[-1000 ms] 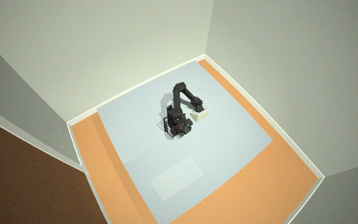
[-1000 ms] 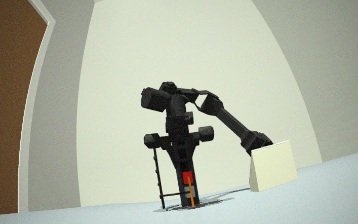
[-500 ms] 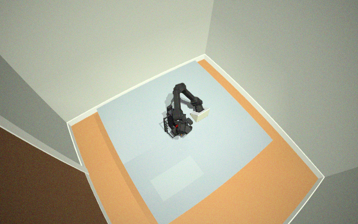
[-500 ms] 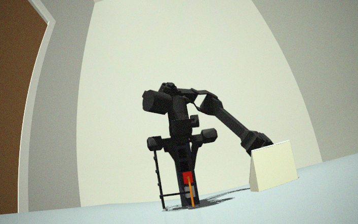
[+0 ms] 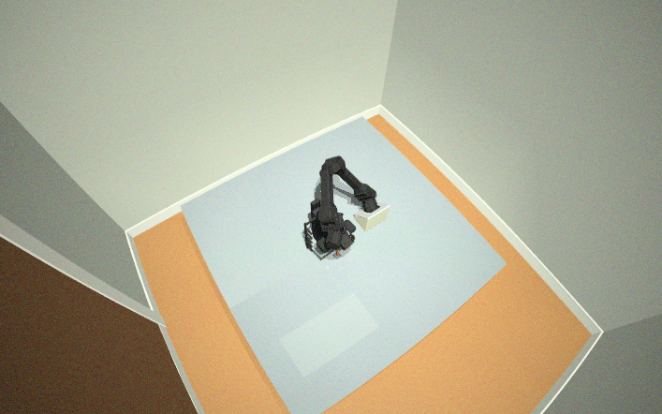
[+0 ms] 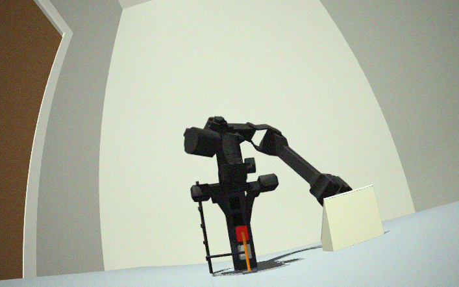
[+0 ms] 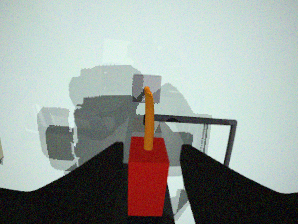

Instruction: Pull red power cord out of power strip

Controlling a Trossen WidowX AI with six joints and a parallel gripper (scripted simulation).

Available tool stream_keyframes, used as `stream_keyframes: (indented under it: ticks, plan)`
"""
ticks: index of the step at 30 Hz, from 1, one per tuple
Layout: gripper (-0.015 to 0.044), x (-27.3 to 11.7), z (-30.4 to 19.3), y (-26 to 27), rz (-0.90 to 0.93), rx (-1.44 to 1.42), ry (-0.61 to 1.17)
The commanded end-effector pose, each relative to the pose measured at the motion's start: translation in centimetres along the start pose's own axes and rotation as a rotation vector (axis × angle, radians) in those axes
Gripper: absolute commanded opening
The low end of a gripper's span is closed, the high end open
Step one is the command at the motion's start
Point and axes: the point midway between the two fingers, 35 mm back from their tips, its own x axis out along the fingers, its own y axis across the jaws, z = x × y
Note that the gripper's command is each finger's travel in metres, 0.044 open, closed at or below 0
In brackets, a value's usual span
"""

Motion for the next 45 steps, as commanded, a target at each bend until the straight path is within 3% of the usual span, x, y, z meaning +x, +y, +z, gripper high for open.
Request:
stream_keyframes:
  ticks: [1,28,32,40,45]
  plan:
    - [0.0160,0.0,-1.0,0.1,0.001,-0.001,0.003]
    - [0.0160,1.2,-2.1,0.1,0.001,-0.001,0.005]
    - [0.0055,1.0,-2.0,0.1,0.001,0.001,0.002]
    - [0.0002,1.0,-2.0,0.1,0.001,0.001,0.002]
    - [0.0000,1.0,-1.6,0.1,0.001,0.001,0.002]
